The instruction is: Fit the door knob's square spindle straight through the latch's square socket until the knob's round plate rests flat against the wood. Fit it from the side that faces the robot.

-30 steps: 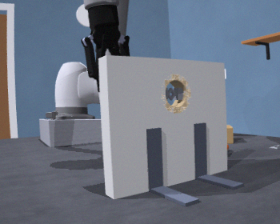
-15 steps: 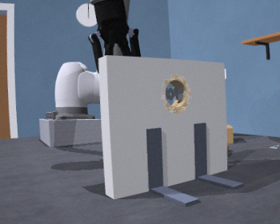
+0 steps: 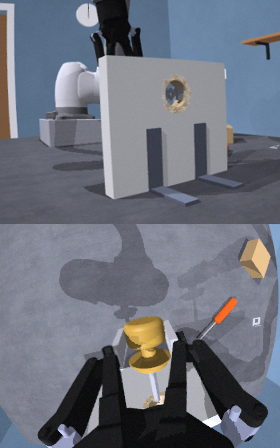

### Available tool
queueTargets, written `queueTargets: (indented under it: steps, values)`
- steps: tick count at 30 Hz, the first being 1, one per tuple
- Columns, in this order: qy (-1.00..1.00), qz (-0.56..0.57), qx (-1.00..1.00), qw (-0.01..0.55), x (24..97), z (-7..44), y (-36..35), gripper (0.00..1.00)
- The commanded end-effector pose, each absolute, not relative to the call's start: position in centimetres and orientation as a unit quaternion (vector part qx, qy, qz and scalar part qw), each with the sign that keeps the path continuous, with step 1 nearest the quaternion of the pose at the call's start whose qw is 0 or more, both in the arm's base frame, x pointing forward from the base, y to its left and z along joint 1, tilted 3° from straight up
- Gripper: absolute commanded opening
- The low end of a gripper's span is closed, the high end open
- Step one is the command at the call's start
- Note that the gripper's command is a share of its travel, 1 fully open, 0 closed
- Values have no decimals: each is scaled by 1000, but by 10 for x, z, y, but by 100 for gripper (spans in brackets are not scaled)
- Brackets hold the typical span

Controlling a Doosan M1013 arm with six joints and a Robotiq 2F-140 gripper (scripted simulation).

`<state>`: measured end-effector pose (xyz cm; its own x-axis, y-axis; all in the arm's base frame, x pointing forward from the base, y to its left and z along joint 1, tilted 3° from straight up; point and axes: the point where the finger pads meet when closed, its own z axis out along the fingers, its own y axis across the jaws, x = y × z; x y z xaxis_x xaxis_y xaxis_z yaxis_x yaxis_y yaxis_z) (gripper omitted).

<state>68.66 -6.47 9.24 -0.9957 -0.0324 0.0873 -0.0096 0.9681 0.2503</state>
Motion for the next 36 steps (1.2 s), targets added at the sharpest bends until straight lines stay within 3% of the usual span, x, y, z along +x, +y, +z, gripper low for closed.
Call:
queueTargets:
  steps: [1, 36]
  values:
    - [-991, -128, 10, 47, 689, 93, -62, 42]
    - [-990, -134, 8, 47, 692, 91, -54, 42]
